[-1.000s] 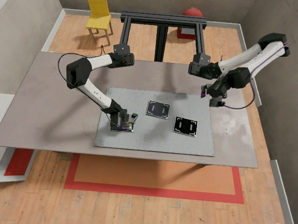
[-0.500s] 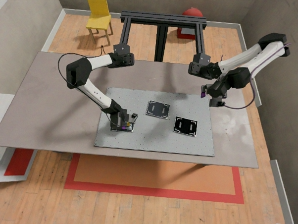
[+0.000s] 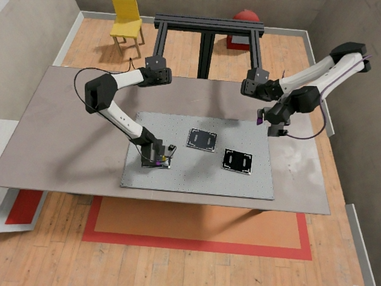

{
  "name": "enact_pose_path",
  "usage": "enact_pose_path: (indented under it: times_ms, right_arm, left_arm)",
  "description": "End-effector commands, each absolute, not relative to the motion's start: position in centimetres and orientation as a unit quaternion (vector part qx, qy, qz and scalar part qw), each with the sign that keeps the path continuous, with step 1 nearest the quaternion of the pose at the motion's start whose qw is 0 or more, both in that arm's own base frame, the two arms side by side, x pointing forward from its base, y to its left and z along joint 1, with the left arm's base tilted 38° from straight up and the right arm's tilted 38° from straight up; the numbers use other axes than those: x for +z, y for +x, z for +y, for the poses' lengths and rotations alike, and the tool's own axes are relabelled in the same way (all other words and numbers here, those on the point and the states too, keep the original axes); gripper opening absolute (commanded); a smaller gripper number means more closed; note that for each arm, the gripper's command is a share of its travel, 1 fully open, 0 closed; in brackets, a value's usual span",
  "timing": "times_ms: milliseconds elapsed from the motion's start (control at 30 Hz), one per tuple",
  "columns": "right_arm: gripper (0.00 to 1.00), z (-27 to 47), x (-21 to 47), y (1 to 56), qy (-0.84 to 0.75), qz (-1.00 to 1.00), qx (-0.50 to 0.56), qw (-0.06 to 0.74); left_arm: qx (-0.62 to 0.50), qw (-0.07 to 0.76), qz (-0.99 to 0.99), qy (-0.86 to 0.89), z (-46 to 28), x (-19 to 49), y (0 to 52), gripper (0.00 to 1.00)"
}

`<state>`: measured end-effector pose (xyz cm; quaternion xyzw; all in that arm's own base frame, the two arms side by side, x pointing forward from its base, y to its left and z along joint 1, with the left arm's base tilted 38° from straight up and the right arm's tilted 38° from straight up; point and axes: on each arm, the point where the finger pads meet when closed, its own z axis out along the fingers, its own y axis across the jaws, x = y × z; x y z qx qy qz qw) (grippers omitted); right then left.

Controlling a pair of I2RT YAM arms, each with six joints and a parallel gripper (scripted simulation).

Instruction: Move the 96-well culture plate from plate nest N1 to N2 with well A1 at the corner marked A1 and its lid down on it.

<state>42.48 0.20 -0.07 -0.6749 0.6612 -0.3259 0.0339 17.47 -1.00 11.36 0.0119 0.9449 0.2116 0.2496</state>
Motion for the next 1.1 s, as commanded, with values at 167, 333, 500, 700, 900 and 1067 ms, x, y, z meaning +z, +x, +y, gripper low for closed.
enact_pose_path:
  times_ms: [167, 333, 500, 700, 900, 1067]
  right_arm:
    - [1.0, 0.09, -0.81, 42.51, -0.68, 0.66, -0.319, 0.027]
    - [1.0, 0.04, -0.79, 42.53, -0.68, 0.66, -0.319, 0.027]
    - [0.0, 0.0, -0.78, 42.55, -0.679, 0.661, -0.319, 0.027]
    - [0.0, -0.15, -1.29, 41.88, -0.681, 0.662, -0.314, 0.02]
    - [0.0, -0.15, -1.29, 41.88, -0.681, 0.662, -0.314, 0.02]
    - [0.0, -0.15, -1.29, 41.88, -0.681, 0.662, -0.314, 0.02]
  left_arm:
    - [0.204, 0.254, 0.945, 0.011, -1.24, 11.52, 17.66, 1.0]
    - [0.204, 0.254, 0.945, 0.011, -1.24, 11.52, 17.66, 1.0]
    - [0.204, 0.254, 0.945, 0.011, -1.24, 11.52, 17.66, 1.0]
    - [0.204, 0.254, 0.945, 0.011, -1.24, 11.52, 17.66, 1.0]
    - [0.204, 0.254, 0.945, 0.011, -1.24, 11.52, 17.66, 1.0]
    - [0.204, 0.254, 0.945, 0.011, -1.24, 11.52, 17.66, 1.0]
